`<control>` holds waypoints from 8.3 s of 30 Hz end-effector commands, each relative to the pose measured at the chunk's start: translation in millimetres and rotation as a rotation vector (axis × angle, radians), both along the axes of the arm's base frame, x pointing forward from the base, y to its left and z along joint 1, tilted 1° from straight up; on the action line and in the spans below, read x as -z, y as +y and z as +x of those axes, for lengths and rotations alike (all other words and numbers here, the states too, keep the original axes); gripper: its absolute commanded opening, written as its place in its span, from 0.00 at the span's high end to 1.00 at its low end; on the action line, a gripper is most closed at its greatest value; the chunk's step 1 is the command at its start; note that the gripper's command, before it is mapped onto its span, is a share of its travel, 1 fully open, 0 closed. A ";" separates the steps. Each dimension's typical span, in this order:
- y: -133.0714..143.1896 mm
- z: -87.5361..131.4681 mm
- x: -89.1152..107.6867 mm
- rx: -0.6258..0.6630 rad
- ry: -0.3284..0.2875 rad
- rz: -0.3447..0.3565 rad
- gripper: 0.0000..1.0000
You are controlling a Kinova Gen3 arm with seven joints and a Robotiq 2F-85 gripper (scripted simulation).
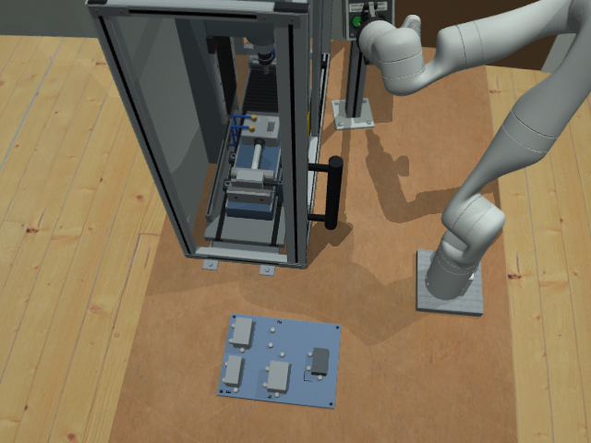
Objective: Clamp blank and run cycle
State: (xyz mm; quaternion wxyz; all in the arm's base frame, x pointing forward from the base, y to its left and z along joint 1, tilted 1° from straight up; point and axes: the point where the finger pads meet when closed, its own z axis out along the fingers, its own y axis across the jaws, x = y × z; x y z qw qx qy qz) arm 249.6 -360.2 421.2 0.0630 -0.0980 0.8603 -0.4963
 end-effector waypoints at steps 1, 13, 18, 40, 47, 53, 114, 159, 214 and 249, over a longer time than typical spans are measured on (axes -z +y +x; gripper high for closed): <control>-0.1 0.2 -0.4 0.000 -0.001 -0.001 0.90; -6.8 1.8 3.6 0.000 -0.001 -0.001 0.90; -6.8 1.8 3.6 0.000 -0.001 -0.001 0.90; -10.2 2.7 5.5 0.000 -0.001 -0.001 0.90; -13.5 3.5 7.5 0.000 -0.001 -0.001 0.90; -13.5 3.5 7.5 0.000 -0.001 -0.001 0.90; -27.0 6.8 15.5 0.000 -0.001 -0.001 0.90; -33.8 8.4 19.5 0.000 -0.001 -0.001 0.90; -45.9 11.4 26.7 0.000 -0.001 -0.001 0.90; -29.6 7.4 17.0 0.000 -0.001 -0.001 0.90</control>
